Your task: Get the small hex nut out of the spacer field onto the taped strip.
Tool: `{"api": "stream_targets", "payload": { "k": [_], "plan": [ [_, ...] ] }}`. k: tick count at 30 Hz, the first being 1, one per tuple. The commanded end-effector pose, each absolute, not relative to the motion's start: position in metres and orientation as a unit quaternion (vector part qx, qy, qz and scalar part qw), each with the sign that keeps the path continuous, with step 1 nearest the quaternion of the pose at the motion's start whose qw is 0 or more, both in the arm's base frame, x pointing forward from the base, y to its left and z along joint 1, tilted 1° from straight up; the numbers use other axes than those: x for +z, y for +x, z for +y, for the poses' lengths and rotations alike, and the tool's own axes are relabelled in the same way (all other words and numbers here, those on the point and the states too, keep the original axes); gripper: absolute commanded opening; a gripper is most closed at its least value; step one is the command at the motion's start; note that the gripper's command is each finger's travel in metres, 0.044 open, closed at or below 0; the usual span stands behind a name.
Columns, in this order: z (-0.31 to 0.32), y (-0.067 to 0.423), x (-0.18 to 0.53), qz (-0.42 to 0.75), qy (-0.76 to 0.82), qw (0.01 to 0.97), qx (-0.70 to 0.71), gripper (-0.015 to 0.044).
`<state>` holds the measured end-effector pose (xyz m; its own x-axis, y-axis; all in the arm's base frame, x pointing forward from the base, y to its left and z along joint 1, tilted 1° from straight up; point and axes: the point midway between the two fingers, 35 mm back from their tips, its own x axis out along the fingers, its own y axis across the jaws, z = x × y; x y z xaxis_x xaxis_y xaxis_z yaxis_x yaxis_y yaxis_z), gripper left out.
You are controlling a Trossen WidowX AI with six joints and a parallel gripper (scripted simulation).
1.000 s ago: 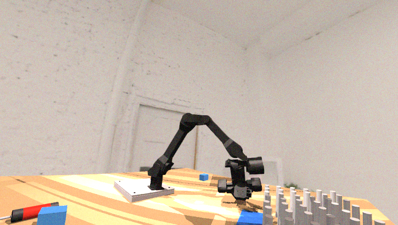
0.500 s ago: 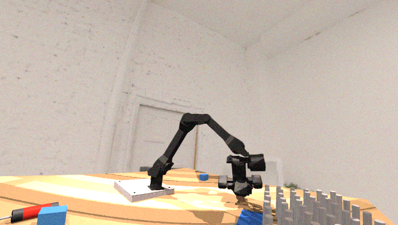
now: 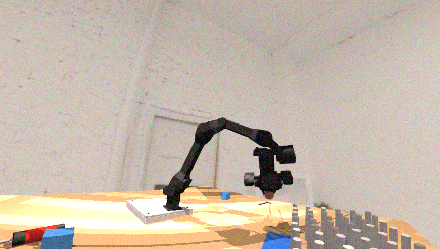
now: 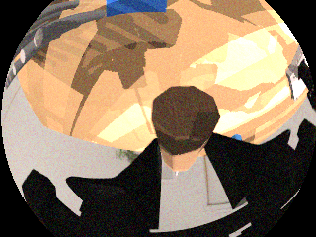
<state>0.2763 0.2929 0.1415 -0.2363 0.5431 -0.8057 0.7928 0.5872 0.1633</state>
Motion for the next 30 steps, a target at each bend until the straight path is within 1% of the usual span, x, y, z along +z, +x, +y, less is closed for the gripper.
{"api": "stream_targets", "payload": {
  "k": [1, 7, 13, 30],
  "plan": [
    [0.291, 0.275, 0.172, 0.771, 0.435, 0.447, -0.13, 0.0],
    [0.285, 0.268, 0.203, 0.771, 0.435, 0.447, -0.13, 0.0],
    [0.281, 0.269, 0.205, 0.766, 0.442, 0.447, -0.136, 0.0],
    [0.175, 0.302, 0.215, 0.619, 0.618, 0.4, -0.275, 0.0]
  ]
}}
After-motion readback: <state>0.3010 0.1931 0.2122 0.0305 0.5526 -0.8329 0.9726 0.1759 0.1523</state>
